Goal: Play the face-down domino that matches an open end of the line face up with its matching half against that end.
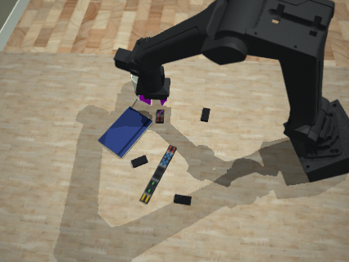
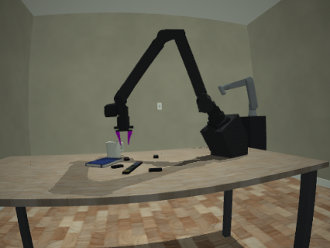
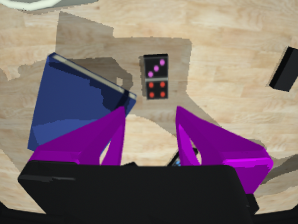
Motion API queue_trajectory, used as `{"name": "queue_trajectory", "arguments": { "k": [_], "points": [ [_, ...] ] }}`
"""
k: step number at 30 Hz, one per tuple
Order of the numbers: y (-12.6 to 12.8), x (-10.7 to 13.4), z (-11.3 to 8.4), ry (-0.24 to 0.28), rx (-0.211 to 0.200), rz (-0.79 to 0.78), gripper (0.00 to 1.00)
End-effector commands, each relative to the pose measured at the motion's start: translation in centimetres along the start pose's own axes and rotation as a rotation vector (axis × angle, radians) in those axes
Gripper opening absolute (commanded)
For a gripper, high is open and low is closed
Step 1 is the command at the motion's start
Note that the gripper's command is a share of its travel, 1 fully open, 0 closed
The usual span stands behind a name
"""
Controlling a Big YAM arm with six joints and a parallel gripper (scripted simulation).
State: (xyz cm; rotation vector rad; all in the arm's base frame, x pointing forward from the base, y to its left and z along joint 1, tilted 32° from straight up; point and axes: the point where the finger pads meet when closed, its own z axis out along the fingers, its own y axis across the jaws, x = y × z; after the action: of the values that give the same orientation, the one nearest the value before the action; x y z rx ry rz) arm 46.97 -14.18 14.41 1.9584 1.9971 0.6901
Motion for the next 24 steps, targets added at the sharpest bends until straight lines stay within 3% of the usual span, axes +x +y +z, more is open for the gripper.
{"name": "queue_trajectory", "arguments": {
  "k": [1, 10, 11, 20, 24],
  "points": [
    [0.4, -0.2, -0.4, -0.005, -0.019, -0.032, 0.42],
    [0.5, -0.2, -0.5, -0.004, -0.021, -0.041, 0.42],
    [0.2, 0.0, 0.1, 0.000, -0.009, -0.025, 0.42],
    [0.6, -0.2, 3.6, -0.003, -0.024, -0.057, 0.42],
    [0.6, -0.2, 3.6, -0.003, -0.024, -0.057, 0.42]
  ]
}}
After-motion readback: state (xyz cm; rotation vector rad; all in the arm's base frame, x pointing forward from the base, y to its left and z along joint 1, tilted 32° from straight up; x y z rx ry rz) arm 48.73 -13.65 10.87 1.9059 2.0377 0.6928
